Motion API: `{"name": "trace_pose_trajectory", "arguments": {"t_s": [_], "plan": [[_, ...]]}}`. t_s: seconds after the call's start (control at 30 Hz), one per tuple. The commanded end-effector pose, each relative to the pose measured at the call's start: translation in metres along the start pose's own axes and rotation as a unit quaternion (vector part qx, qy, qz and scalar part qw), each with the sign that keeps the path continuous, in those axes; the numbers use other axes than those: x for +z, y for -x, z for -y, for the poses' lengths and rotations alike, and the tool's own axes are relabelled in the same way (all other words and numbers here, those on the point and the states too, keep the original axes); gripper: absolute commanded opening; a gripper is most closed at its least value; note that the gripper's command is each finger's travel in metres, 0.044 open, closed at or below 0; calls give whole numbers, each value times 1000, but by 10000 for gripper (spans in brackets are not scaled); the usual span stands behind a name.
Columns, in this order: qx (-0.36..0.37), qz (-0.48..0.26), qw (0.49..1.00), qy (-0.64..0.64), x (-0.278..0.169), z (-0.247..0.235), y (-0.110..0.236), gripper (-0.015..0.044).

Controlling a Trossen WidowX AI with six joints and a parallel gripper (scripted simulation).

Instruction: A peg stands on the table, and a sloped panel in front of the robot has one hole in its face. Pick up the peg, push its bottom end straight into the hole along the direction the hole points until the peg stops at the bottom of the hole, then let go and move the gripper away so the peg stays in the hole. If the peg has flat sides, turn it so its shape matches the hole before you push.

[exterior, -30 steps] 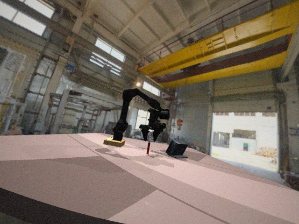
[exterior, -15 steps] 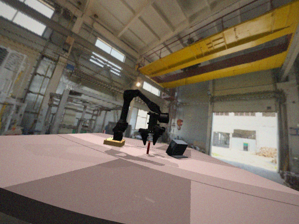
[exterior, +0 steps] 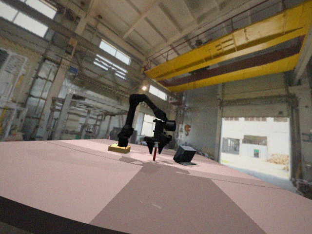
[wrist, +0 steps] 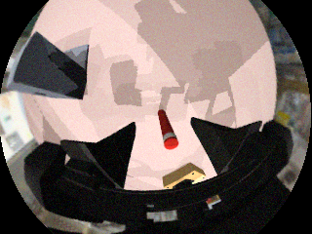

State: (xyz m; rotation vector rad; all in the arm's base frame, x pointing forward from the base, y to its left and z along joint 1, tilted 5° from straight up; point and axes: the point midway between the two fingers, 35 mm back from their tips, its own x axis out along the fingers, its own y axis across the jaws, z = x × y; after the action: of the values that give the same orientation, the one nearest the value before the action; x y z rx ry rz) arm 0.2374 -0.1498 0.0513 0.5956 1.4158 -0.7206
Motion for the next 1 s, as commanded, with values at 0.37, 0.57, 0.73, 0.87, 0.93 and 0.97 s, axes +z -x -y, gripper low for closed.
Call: {"name": "trace_pose_trajectory", "arguments": {"t_s": [0.37, 0.57, 0.73, 0.87, 0.93, 0.97], "plan": [[0, 0, 1000, 0, 0, 0, 0, 40], [0, 0, 1000, 0, 0, 0, 0, 0], [0, 0, 1000, 0, 1, -1, 7, 0], [0, 0, 1000, 0, 2, -1, 22, 0], [0, -1, 1000, 0, 2, -1, 31, 0], [-1, -1, 1000, 1, 2, -1, 35, 0]]}}
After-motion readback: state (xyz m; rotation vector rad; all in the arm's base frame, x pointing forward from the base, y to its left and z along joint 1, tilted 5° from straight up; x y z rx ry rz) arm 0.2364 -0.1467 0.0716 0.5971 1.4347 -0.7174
